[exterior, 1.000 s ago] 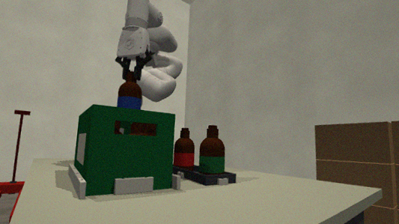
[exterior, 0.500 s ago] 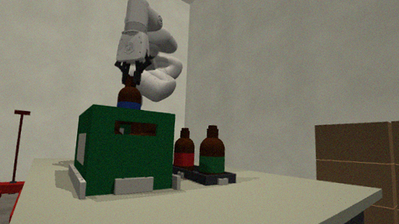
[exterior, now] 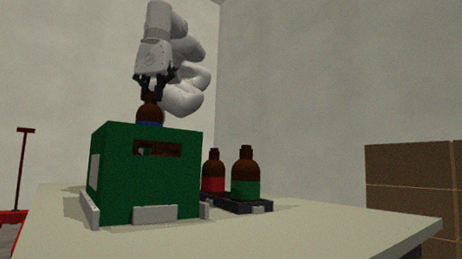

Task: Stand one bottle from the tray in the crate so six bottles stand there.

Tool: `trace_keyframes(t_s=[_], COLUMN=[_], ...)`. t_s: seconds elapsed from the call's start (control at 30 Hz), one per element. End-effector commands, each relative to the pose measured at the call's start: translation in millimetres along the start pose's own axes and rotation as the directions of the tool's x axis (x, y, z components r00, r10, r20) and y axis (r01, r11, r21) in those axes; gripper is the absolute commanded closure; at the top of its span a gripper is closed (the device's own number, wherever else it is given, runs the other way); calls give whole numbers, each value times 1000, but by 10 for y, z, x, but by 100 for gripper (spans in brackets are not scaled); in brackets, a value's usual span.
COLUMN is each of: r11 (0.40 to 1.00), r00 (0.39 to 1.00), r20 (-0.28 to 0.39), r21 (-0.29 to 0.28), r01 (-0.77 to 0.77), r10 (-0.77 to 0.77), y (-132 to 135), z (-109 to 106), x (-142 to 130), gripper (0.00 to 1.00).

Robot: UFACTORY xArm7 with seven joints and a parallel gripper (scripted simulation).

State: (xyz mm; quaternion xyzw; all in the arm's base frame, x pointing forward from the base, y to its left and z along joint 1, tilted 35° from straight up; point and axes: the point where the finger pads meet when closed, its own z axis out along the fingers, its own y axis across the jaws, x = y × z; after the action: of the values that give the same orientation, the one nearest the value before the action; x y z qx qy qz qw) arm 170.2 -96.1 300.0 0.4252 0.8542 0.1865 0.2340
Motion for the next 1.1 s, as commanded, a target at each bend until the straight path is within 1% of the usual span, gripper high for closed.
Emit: trace_keyframes(t_s=[0.0, 0.7, 1.07], r11=[1000, 1000, 1000], r00=[1000, 1000, 1000], r20=[3, 3, 3], r21=[-1, -1, -1], r01=[1, 1, 1], r10=[-1, -1, -1], y=[4, 4, 4], z=[-2, 3, 46], x=[-8, -8, -8], gripper=[100, 100, 100])
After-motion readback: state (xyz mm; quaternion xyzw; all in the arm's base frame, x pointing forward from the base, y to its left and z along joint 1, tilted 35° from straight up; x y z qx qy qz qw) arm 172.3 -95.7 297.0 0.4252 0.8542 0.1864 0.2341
